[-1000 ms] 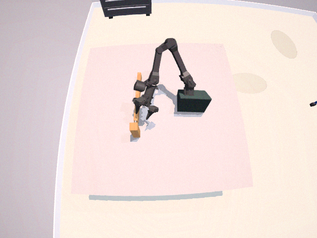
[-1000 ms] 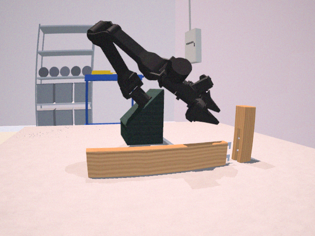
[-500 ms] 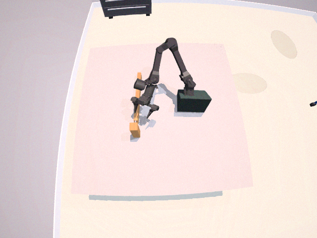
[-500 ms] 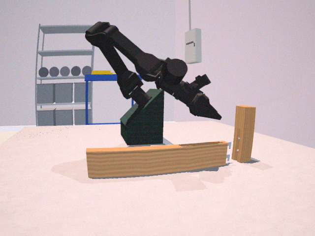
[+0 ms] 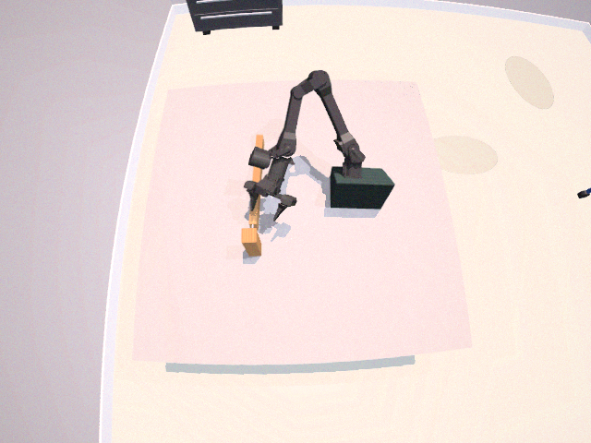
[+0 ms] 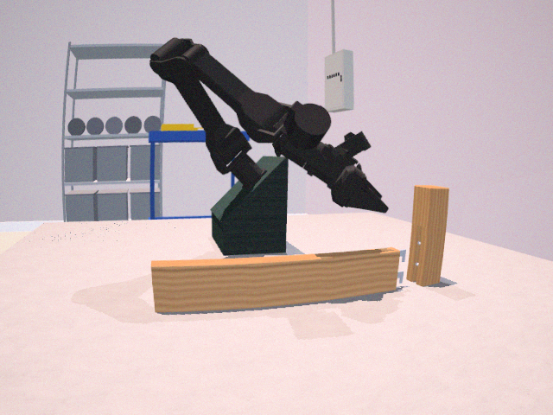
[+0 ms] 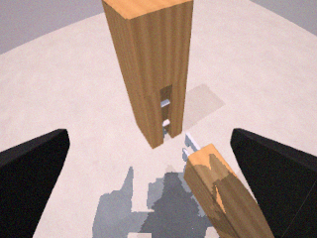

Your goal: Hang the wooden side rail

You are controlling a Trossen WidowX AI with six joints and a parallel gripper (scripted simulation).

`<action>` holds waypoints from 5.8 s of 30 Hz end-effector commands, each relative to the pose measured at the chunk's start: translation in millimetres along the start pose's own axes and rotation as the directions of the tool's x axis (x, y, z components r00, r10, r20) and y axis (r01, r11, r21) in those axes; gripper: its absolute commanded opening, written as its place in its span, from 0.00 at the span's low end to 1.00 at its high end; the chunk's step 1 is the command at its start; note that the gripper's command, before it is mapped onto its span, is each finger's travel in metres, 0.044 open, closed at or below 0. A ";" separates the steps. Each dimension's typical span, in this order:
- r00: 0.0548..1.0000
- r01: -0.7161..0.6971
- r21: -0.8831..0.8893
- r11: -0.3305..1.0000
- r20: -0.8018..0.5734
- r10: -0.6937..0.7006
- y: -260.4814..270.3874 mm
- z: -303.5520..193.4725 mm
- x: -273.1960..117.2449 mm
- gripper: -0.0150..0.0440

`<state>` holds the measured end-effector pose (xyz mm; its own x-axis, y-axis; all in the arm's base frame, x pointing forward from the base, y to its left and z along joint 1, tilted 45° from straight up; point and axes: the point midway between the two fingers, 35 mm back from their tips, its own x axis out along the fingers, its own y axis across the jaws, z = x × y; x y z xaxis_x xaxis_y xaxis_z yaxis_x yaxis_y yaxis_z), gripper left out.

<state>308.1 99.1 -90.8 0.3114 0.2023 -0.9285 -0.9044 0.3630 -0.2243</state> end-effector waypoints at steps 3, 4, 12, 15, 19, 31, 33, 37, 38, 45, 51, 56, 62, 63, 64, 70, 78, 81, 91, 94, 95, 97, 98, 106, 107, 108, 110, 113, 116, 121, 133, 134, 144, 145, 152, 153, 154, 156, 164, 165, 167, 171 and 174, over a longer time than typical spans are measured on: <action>0.996 0.015 0.238 0.971 -0.085 0.006 -7.6 -1.9 4.9 1.00; 0.994 0.023 0.290 0.957 -0.105 0.008 -8.9 -2.6 5.7 1.00; 0.966 0.153 0.640 0.753 -0.258 0.023 -18.7 -7.6 9.3 1.00; 0.949 0.225 0.733 0.642 -0.315 0.027 -22.3 -9.1 9.3 1.00; 0.921 0.329 0.816 0.474 -0.388 0.028 -27.3 -10.9 8.2 1.00; 0.808 0.587 0.804 -0.099 -0.589 0.009 -43.1 -13.0 -2.1 1.00; 0.786 0.607 0.770 -0.195 -0.619 0.003 -46.0 -12.8 -4.7 1.00; 0.737 0.621 0.686 -0.379 -0.675 -0.014 -51.8 -11.9 -10.8 1.00; 0.725 0.618 0.663 -0.423 -0.689 -0.019 -53.3 -11.6 -12.4 1.00; 0.633 0.527 0.487 -0.696 -0.772 -0.061 -64.5 -7.7 -25.3 1.00; 0.550 0.357 0.350 -0.866 -0.828 -0.108 -74.7 -2.3 -37.9 1.00; 0.529 0.304 0.321 -0.897 -0.840 -0.121 -77.3 -0.6 -41.2 1.00; 0.528 0.304 0.321 -0.897 -0.840 -0.121 -80.4 -19.3 -29.3 1.00; 0.528 0.304 0.321 -0.897 -0.840 -0.121 -81.1 -25.4 -25.7 1.00; 0.528 0.304 0.321 -0.897 -0.841 -0.121 -81.5 -29.1 -23.6 1.00; 0.527 0.304 0.321 -0.897 -0.841 -0.122 -83.2 -40.2 -16.8 1.00; 0.528 0.304 0.321 -0.897 -0.841 -0.122 -84.9 -48.9 -10.8 1.00; 0.528 0.304 0.321 -0.897 -0.841 -0.122 -85.7 -52.9 -8.1 1.00; 0.528 0.304 0.321 -0.897 -0.841 -0.122 -88.1 -66.4 0.8 1.00; 0.528 0.304 0.321 -0.897 -0.841 -0.122 -88.7 -70.4 3.3 1.00; 0.528 0.304 0.321 -0.897 -0.841 -0.122 -88.9 -71.8 4.1 1.00; 0.528 0.304 0.321 -0.897 -0.841 -0.122 -89.3 -74.6 5.8 1.00; 0.527 0.304 0.321 -0.897 -0.841 -0.122 -89.5 -75.9 6.6 1.00; 0.527 0.304 0.321 -0.897 -0.841 -0.122 -90.8 -87.0 12.9 1.00; 0.526 0.304 0.321 -0.897 -0.841 -0.122 -90.9 -88.4 13.7 1.00; 0.526 0.304 0.321 -0.897 -0.841 -0.122 -91.0 -89.8 14.4 1.00; 0.526 0.304 0.321 -0.897 -0.842 -0.123 -91.3 -92.6 15.9 1.00; 0.525 0.304 0.321 -0.897 -0.842 -0.123 -91.6 -96.7 18.1 1.00; 0.525 0.304 0.321 -0.897 -0.842 -0.123 -91.8 -99.9 19.8 1.00; 0.525 0.304 0.321 -0.897 -0.842 -0.123 -91.8 -100.2 19.9 0.82; 0.525 0.304 0.321 -0.897 -0.842 -0.123 -91.8 -100.2 19.9 0.42; 0.525 0.304 0.321 -0.897 -0.842 -0.123 -91.8 -100.2 19.9 0.41; 0.525 0.308 0.322 -0.895 -0.842 -0.123 -91.9 -100.1 19.9 0.25; 0.525 0.311 0.324 -0.893 -0.842 -0.123 -92.0 -100.1 19.9 0.25; 0.525 0.345 0.343 -0.874 -0.842 -0.123 -91.0 -100.5 19.5 0.25; 0.525 0.346 0.343 -0.874 -0.842 -0.123 -90.7 -100.6 19.3 0.25; 0.525 0.346 0.343 -0.874 -0.842 -0.123 -90.3 -100.8 19.2 0.25; 0.529 0.322 0.332 -0.886 -0.840 -0.122 -91.9 -100.0 20.4 0.25; 0.528 0.327 0.335 -0.884 -0.840 -0.122 -91.9 -100.0 20.4 0.25; 0.527 0.334 0.338 -0.880 -0.841 -0.123 -91.9 -99.9 20.3 0.25; 0.525 0.346 0.343 -0.874 -0.842 -0.123 -91.9 -99.7 20.2 0.25; 0.525 0.346 0.343 -0.874 -0.842 -0.123 -91.8 -99.2 19.9 0.25; 0.525 0.346 0.343 -0.874 -0.842 -0.123 -91.8 -98.7 19.6 0.25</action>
<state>368.9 -21.1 -118.6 0.0291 -0.7014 -0.7122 0.9988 0.0477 -0.0062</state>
